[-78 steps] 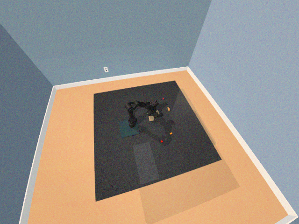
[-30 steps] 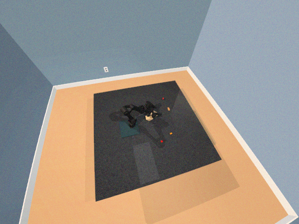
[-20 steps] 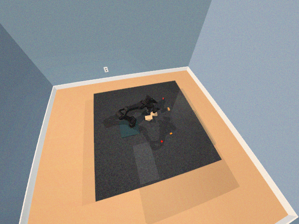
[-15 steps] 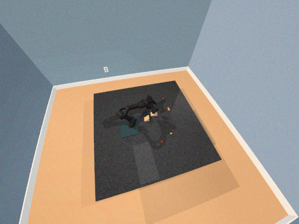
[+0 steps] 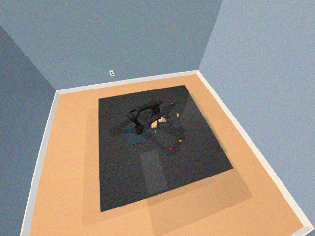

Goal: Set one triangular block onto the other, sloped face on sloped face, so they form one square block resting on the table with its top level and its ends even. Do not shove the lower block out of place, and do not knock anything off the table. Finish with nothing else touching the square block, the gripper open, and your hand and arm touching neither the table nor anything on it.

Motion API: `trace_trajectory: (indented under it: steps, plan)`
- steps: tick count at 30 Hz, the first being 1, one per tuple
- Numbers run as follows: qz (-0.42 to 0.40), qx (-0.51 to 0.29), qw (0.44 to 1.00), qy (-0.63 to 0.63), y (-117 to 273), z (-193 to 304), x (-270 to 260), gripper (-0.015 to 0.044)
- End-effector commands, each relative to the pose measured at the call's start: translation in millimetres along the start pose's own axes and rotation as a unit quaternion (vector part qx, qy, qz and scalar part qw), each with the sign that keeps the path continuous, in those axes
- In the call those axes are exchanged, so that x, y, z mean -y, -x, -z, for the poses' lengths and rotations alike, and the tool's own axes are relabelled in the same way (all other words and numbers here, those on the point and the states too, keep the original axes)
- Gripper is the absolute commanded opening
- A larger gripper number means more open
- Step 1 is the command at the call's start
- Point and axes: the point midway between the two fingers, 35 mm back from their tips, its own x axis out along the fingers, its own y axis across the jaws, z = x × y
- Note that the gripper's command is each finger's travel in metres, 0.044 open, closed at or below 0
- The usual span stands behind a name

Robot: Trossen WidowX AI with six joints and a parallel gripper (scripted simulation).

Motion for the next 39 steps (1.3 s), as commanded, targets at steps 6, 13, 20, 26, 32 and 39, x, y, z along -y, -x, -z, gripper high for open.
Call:
trace_trajectory:
  steps: [6, 13, 20, 26, 32, 39]
  plan:
    - [-0.001, 0.011, 1.0, -0.006, -44, 1, 4, 0.044]
    - [-0.001, 0.01, 1.0, -0.006, -97, -4, 0, 0.044]
    - [-0.001, 0.01, 1.0, -0.006, -97, -4, 0, 0.044]
    - [-0.003, 0.008, 1.0, -0.008, -97, -3, 0, 0.0414]
    - [-0.003, 0.008, 1.0, -0.008, -97, -3, 0, 0.0256]
    - [-0.003, 0.008, 1.0, -0.008, -97, -3, 0, 0.019]
